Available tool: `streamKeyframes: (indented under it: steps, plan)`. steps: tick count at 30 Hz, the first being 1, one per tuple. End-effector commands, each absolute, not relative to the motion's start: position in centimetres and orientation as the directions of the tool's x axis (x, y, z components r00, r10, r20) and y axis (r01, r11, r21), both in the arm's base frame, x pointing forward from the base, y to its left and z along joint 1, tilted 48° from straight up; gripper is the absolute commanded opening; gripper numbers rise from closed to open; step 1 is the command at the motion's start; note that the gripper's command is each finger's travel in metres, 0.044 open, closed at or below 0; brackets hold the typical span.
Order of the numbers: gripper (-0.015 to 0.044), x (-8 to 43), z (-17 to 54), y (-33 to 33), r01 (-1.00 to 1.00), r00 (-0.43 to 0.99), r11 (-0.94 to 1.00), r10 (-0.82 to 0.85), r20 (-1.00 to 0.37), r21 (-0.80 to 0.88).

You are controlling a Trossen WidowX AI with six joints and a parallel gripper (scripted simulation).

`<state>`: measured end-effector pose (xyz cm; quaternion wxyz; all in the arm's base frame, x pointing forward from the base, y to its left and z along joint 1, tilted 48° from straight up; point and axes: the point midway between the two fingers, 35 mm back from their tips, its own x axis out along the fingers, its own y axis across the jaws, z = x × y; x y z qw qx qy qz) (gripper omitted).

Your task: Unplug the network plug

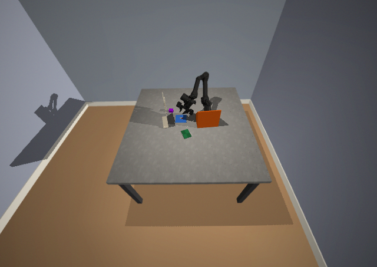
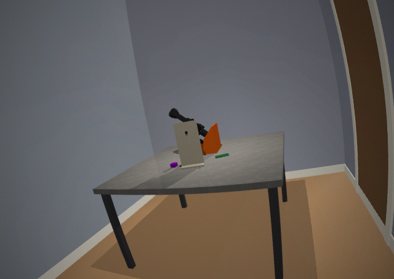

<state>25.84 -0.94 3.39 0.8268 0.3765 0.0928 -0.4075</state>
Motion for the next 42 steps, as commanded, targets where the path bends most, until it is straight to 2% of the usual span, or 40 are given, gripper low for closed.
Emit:
streamKeyframes:
  steps: [1,26,42]
  plan:
    - [0.0156,25.8,3.8,-0.7,0.741,0.653,0.383,-0.606,-0.455,0.552]
    - [0.0156,25.1,5.3,0.4,0.737,0.658,0.394,-0.605,-0.448,0.550]
    - [0.0156,25.0,7.3,3.7,0.748,0.649,0.381,-0.593,-0.477,0.544]
